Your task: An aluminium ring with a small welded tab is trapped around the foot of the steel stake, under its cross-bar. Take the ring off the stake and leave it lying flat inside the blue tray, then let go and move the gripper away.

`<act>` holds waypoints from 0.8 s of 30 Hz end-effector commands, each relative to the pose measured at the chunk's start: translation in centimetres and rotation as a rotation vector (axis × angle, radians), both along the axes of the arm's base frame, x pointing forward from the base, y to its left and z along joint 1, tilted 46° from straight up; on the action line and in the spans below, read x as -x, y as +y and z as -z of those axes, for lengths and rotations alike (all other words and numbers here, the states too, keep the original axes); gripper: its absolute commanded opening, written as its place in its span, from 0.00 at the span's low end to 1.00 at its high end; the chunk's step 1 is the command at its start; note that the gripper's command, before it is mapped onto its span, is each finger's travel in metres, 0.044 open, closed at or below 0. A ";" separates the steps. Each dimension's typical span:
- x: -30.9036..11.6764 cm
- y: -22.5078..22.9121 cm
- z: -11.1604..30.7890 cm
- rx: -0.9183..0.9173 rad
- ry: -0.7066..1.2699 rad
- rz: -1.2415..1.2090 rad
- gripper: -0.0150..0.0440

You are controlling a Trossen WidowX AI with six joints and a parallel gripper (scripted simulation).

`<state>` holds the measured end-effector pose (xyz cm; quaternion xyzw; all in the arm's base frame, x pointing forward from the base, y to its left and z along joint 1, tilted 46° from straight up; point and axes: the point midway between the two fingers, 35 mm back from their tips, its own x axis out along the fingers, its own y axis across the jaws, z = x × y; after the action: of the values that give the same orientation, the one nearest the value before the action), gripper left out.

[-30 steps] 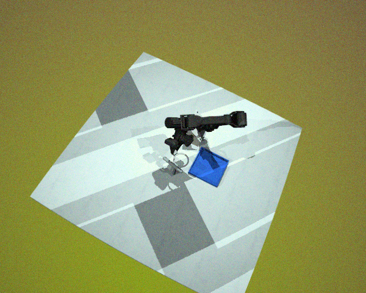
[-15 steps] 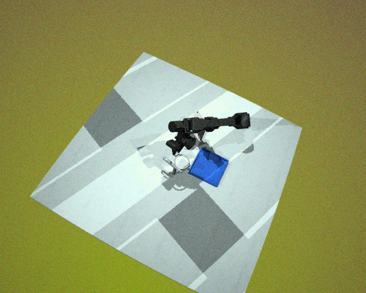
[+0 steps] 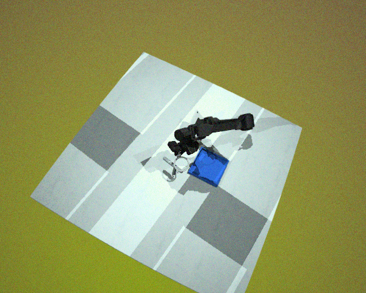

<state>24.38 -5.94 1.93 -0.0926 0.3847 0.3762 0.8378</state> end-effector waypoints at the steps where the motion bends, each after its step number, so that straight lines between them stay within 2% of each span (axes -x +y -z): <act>1: -0.2 0.2 -0.7 0.020 0.077 0.052 0.25; 24: 0.7 2.1 -2.9 0.120 0.419 0.382 0.25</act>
<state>23.54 -3.85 4.06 0.0052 0.5671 0.2345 0.7896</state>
